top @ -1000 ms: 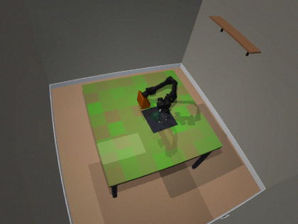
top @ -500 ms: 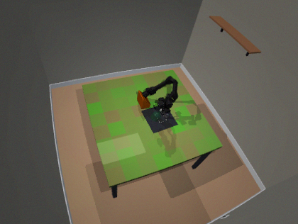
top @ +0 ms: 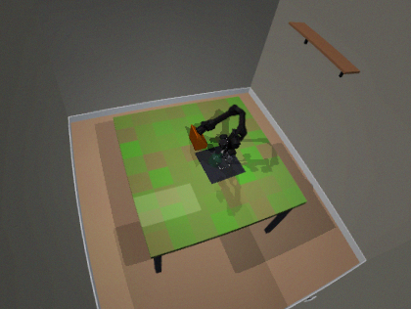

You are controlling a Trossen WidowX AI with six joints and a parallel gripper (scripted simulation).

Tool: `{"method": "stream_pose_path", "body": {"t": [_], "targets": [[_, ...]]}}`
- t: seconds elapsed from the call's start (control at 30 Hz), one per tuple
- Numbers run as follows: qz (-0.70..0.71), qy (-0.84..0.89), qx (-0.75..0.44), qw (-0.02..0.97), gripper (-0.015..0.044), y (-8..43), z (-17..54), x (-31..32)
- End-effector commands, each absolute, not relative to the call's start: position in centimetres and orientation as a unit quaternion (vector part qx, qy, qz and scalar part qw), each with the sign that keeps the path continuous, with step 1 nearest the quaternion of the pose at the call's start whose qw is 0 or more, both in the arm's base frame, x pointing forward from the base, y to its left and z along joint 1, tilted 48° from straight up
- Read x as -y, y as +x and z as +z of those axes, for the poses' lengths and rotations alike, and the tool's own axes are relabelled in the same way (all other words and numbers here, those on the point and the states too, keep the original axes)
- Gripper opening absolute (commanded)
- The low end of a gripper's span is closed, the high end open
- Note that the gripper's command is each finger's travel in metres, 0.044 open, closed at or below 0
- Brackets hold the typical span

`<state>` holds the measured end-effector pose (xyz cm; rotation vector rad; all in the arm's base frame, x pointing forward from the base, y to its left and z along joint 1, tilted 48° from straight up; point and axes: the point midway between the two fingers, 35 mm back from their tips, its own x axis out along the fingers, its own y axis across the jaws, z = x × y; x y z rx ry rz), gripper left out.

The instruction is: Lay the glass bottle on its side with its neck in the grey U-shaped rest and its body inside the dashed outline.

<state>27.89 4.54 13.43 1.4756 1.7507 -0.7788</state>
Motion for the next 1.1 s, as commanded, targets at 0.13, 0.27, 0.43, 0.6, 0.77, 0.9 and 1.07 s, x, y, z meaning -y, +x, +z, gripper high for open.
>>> {"method": "stream_pose_path", "body": {"t": [0.13, 0.27, 0.43, 0.6, 0.77, 0.9, 1.07], "targets": [[-0.301, 0.571, -0.677, 0.354, 0.0106, 27.7, 14.1, -5.6], [-0.305, 0.570, -0.675, 0.355, 0.0106, 27.6, 14.3, -5.8], [-0.309, 0.570, -0.673, 0.357, 0.0106, 27.5, 14.4, -6.1], [-0.313, 0.569, -0.670, 0.358, 0.0106, 27.5, 14.6, -6.3], [-0.318, 0.569, -0.667, 0.360, 0.0106, 27.4, 14.8, -6.6], [-0.321, 0.569, -0.665, 0.361, 0.0106, 27.3, 14.9, -6.9], [-0.326, 0.569, -0.662, 0.363, 0.0106, 27.3, 15.1, -7.2]]}}
